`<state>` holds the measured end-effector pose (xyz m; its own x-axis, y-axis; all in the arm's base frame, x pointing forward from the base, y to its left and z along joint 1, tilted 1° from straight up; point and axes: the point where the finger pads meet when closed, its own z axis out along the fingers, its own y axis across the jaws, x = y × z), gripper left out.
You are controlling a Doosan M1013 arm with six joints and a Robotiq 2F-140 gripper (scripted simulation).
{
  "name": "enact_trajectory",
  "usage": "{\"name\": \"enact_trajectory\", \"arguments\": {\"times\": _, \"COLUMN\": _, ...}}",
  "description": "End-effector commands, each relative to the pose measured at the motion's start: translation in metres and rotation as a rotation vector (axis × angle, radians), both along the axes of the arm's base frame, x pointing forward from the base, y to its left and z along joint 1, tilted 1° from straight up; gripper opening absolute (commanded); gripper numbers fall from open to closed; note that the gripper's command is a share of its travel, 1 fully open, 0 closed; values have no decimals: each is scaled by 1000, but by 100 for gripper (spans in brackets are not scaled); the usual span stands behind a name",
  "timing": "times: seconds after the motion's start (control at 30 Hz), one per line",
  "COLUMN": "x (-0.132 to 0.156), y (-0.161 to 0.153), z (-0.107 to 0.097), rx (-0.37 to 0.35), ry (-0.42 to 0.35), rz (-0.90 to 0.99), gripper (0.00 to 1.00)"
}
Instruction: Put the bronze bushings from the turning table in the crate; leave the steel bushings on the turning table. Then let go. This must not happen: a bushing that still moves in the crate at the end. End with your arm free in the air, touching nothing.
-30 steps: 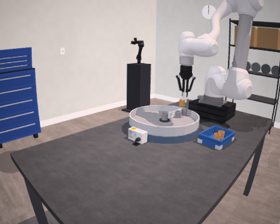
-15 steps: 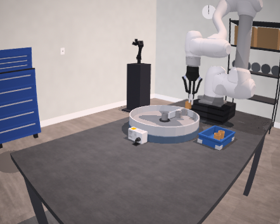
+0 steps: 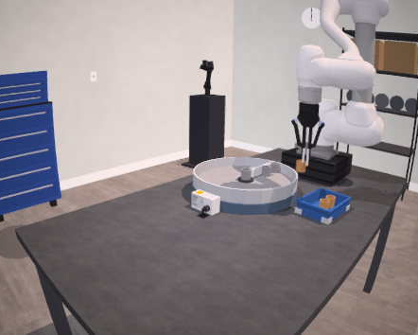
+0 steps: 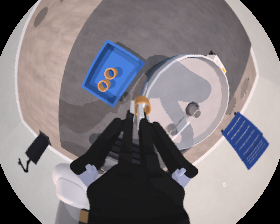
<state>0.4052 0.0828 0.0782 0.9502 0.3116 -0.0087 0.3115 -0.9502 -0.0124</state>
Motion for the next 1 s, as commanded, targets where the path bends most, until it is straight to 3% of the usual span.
{"name": "enact_trajectory", "arguments": {"times": 0.0, "x": 23, "y": 35, "z": -1, "rx": -1, "ry": -4, "rz": -5, "gripper": 0}}
{"name": "enact_trajectory", "arguments": {"times": 0.4, "x": 63, "y": 105, "z": -1, "rx": -1, "ry": -4, "rz": -5, "gripper": 0}}
{"name": "enact_trajectory", "arguments": {"times": 0.97, "x": 66, "y": 111, "z": -1, "rx": -1, "ry": -4, "rz": -5, "gripper": 0}}
